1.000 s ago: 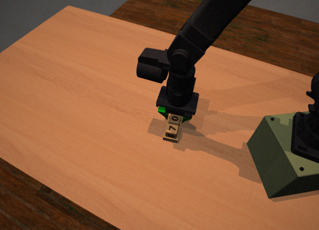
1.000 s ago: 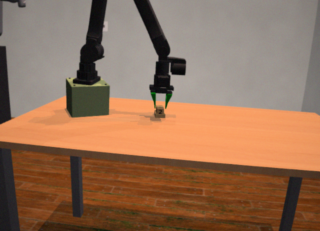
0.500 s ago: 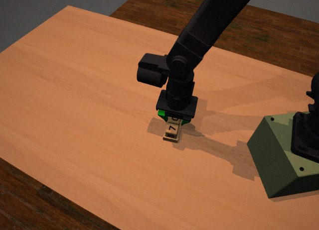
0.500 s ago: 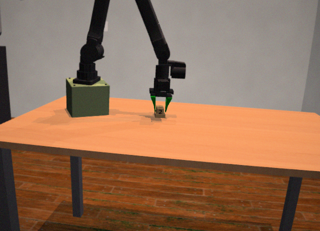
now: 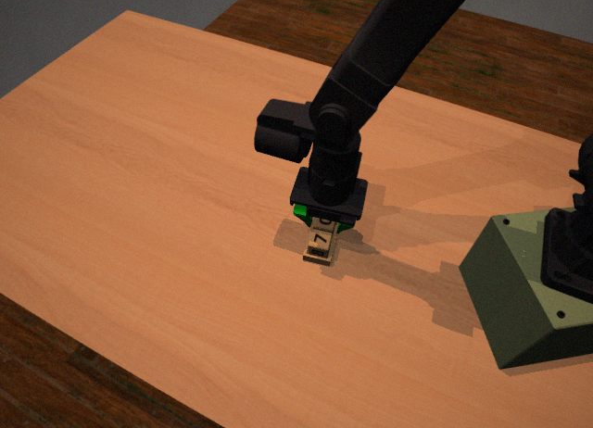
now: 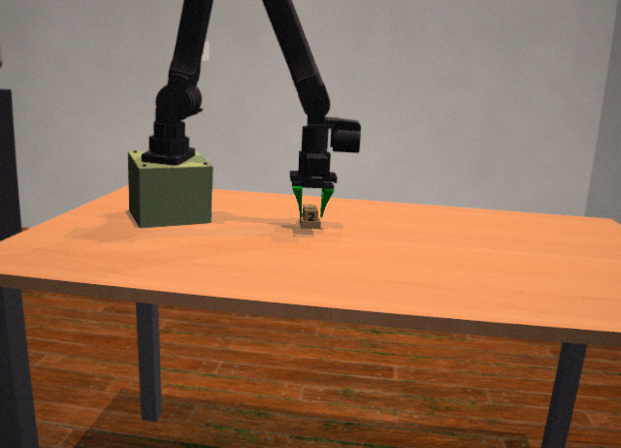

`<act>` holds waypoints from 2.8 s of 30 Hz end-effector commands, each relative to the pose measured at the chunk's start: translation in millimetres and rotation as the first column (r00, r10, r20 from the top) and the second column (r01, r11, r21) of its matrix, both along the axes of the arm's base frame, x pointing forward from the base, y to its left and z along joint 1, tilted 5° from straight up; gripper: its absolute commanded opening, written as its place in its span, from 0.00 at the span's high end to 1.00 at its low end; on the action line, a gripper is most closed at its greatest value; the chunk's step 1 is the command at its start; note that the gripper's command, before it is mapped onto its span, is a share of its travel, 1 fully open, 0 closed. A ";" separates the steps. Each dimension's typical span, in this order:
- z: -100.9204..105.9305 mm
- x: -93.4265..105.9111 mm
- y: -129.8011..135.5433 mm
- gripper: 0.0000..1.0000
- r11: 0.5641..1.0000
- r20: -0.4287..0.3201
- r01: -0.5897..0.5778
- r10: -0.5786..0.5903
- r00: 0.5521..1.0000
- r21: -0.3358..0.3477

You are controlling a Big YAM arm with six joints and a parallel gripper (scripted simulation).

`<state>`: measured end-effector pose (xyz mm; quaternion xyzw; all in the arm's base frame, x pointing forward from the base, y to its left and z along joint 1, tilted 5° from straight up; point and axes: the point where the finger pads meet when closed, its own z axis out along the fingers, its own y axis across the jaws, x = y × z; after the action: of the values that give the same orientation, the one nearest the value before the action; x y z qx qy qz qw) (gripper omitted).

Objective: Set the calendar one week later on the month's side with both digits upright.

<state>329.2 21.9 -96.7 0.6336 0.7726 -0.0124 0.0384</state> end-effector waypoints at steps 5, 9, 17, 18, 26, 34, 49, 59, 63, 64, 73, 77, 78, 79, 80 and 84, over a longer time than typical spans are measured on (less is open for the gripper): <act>-2.8 5.5 -2.3 0.54 1.000 0.011 -0.004 0.004 1.000 0.002; -2.8 5.5 -2.3 0.54 1.000 0.011 -0.004 0.004 1.000 0.002; -2.8 5.5 -2.3 0.54 1.000 0.011 -0.004 0.004 1.000 0.002; -2.8 5.5 -2.3 0.54 1.000 0.011 -0.004 0.004 1.000 0.002; -2.8 5.5 -2.3 0.73 1.000 0.012 -0.004 0.004 1.000 0.002; -2.8 5.5 -2.3 0.73 1.000 0.012 -0.004 0.004 1.000 0.002; -2.8 5.5 -2.3 0.73 1.000 0.011 -0.004 0.004 1.000 0.002; -2.7 5.5 -2.3 0.73 1.000 0.012 -0.004 0.004 1.000 0.002; -2.5 5.5 -2.2 0.73 1.000 0.012 -0.004 0.004 1.000 0.002; -2.4 5.6 -2.2 0.73 1.000 0.012 -0.004 0.004 1.000 0.002; 3.2 7.8 -1.6 0.73 1.000 0.022 -0.004 0.004 1.000 0.003; 9.4 8.8 -1.1 0.73 1.000 0.027 -0.004 0.004 1.000 0.003; 10.4 8.5 -1.1 0.73 1.000 0.026 -0.004 0.004 1.000 0.003; 10.7 7.9 -1.0 0.73 1.000 0.023 -0.004 0.004 1.000 0.003; 11.0 7.9 -0.9 0.73 1.000 0.023 -0.004 0.004 1.000 0.003; 12.0 8.1 -0.6 0.73 1.000 0.024 -0.004 0.004 1.000 0.003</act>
<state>329.3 21.9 -96.7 0.6335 0.7727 -0.0123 0.0384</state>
